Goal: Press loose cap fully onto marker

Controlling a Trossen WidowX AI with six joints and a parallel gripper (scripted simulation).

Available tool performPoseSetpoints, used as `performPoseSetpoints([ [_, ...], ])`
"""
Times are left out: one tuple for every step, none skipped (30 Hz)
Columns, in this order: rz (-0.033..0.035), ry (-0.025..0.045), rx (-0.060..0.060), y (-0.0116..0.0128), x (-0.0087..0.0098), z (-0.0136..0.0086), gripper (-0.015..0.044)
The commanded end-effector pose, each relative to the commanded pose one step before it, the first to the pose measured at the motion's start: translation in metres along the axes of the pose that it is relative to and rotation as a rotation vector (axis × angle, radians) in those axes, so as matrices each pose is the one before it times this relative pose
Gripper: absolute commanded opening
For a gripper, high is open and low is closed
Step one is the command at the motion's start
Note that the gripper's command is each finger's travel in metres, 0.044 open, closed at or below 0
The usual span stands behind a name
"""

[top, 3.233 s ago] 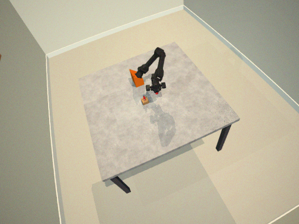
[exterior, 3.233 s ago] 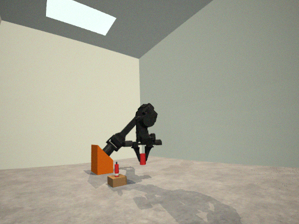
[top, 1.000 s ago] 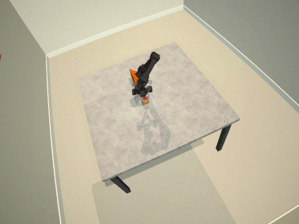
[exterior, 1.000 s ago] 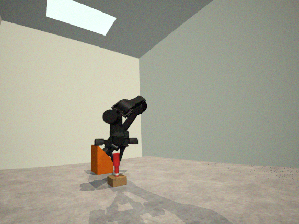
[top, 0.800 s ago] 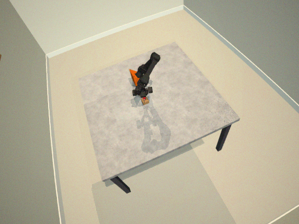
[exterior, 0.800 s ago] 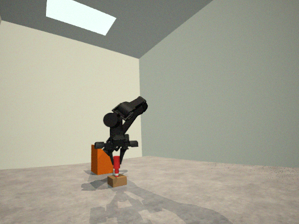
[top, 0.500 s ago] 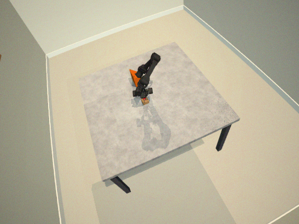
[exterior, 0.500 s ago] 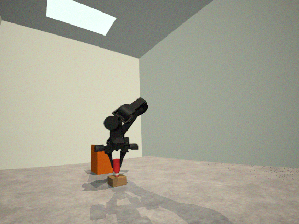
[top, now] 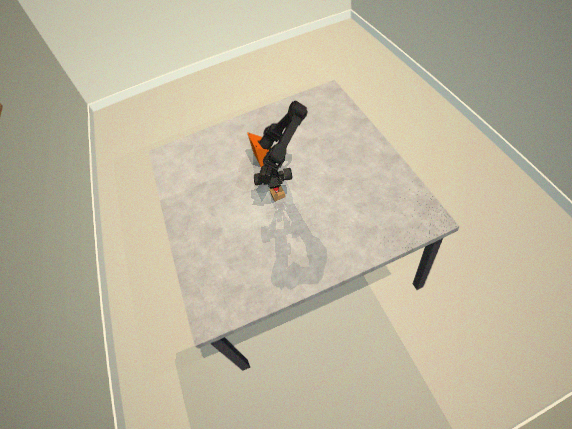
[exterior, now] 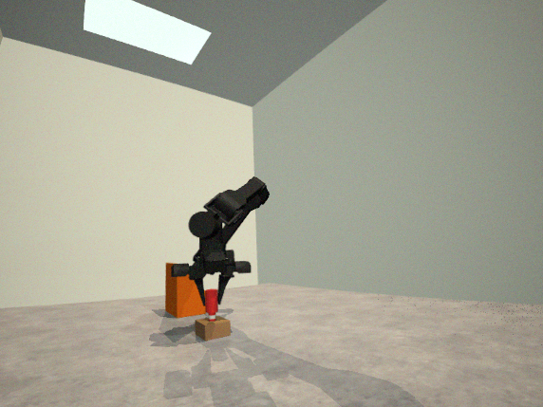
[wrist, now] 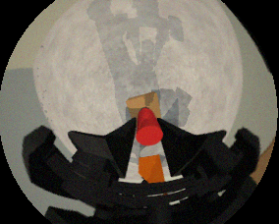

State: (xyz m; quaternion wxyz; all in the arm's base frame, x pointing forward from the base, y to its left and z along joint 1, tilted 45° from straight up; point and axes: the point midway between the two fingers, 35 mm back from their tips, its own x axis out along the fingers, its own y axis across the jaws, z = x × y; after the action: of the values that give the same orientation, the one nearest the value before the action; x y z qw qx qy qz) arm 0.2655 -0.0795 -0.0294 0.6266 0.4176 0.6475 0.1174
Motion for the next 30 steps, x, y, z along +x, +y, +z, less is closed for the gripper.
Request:
performPoseSetpoints([
  [-0.00033,0.00012,-0.0003,-0.00001,0.00001,0.00002,0.0236],
  [0.0,0.0,0.0,0.0,0.0,0.0,0.0263],
  [0.0,0.0,0.0,0.0,0.0,0.0,0.0289],
  [0.0,0.0,0.0,0.0,0.0,0.0,0.0315],
  [0.0,0.0,0.0,0.0,0.0,0.0,0.0341],
  [0.0,0.0,0.0,0.0,0.0,0.0,0.0368],
  [0.0,0.0,0.0,0.0,0.0,0.0,0.0394],
  [0.0,0.0,0.0,0.0,0.0,0.0,0.042],
  [0.0,0.0,0.0,0.0,0.0,0.0,0.044],
  [-0.00034,-0.00017,0.0001,-0.0001,-0.00232,0.00034,0.044],
  [-0.00092,-0.00043,0.0002,-0.00027,-0.00701,0.0009,0.044],
  [-0.00118,-0.00049,0.0004,-0.00037,-0.01184,0.00105,0.044],
  [-0.00088,-0.00021,0.0003,-0.00031,-0.01582,0.00052,0.044],
  [-0.00009,0.00023,0.0002,-0.00009,-0.01605,-0.00047,0.044],
  [0.00048,0.00044,0.0,0.00011,-0.01232,-0.00102,0.044],
  [0.00052,0.00036,-0.0001,0.00015,-0.00742,-0.00089,0.044],
  [0.00021,0.00014,0.0,0.00007,-0.00248,-0.00034,0.044],
  [0.0,0.0,0.0,0.0,0.0,0.0,0.044],
  [0.0,0.0,0.0,0.0,0.0,0.0,0.044],
  [0.0,0.0,0.0,0.0,0.0,0.0,0.044],
  [0.0,0.0,0.0,0.0,0.0,0.0,0.044],
  [0.0,0.0,0.0,0.0,0.0,0.0,0.044],
  [0.00012,-0.00007,-0.0158,-0.00001,0.0005,-0.00001,0.0414],
  [0.00036,-0.00021,-0.0474,-0.00002,0.00151,-0.00002,0.0387],
  [0.00059,-0.00039,-0.0791,-0.00003,0.00251,-0.00006,0.0361],
  [0.00061,-0.00042,-0.079,-0.00001,0.0025,-0.00009,0.0335],
  [0.00037,-0.00027,-0.0474,0.0,0.0015,-0.00006,0.0309],
  [0.00012,-0.00009,-0.0158,0.0,0.0005,-0.00002,0.0282],
  [0.0,0.0,0.0,0.0,0.0,0.0,0.0256],
  [0.0,0.0,0.0,0.0,0.0,0.0,0.023],
])
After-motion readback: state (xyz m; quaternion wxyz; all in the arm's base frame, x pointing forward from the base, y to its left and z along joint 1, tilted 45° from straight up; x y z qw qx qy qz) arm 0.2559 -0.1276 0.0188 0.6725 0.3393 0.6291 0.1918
